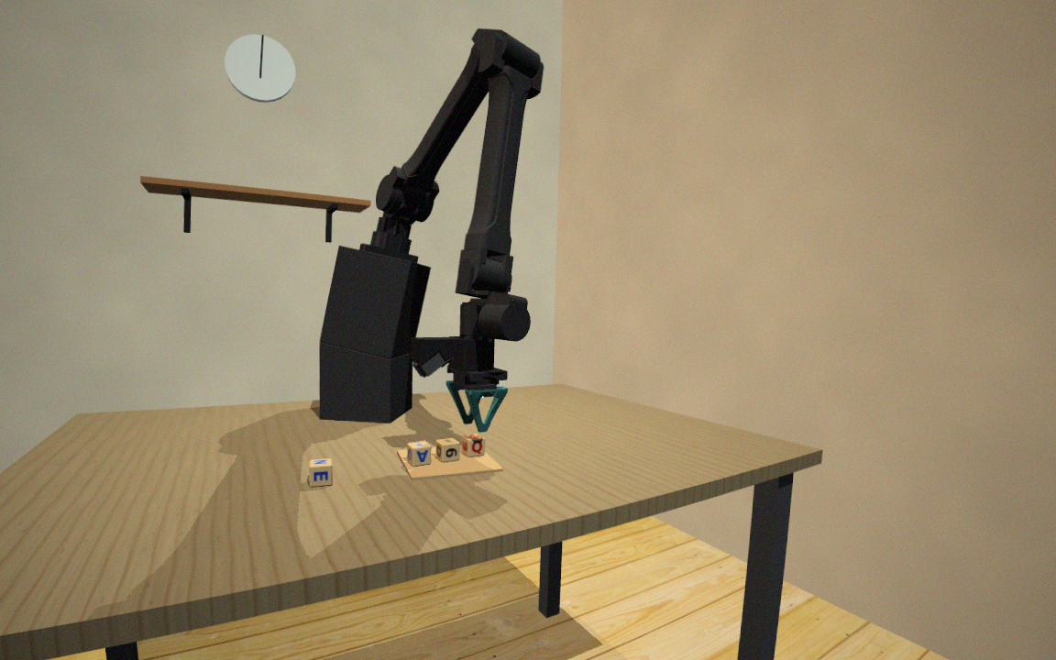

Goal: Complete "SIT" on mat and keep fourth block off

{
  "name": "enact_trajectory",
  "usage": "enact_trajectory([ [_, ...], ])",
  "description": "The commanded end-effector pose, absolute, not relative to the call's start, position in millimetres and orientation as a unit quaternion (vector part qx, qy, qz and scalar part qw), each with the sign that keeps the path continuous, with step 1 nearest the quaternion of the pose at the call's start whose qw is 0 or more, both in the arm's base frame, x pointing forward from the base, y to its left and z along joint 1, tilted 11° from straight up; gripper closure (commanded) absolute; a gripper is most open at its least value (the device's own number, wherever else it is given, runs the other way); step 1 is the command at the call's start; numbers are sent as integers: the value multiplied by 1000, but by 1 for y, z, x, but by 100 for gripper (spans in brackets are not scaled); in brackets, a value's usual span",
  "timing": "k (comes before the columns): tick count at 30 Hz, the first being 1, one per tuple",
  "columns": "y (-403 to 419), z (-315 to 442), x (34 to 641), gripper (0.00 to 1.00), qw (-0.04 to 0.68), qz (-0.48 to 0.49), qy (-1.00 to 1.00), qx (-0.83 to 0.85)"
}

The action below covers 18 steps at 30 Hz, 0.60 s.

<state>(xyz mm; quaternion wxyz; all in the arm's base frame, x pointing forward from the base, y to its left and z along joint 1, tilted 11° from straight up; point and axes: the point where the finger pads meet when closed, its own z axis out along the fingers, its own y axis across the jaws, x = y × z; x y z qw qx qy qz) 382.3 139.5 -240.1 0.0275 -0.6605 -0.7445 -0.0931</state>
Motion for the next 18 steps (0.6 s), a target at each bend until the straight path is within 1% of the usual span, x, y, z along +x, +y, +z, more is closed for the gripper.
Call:
enact_trajectory([
  [1,135,-228,387,42,24,-97,-743,-662],
  [18,133,-221,387,42,24,-97,-742,-662],
])
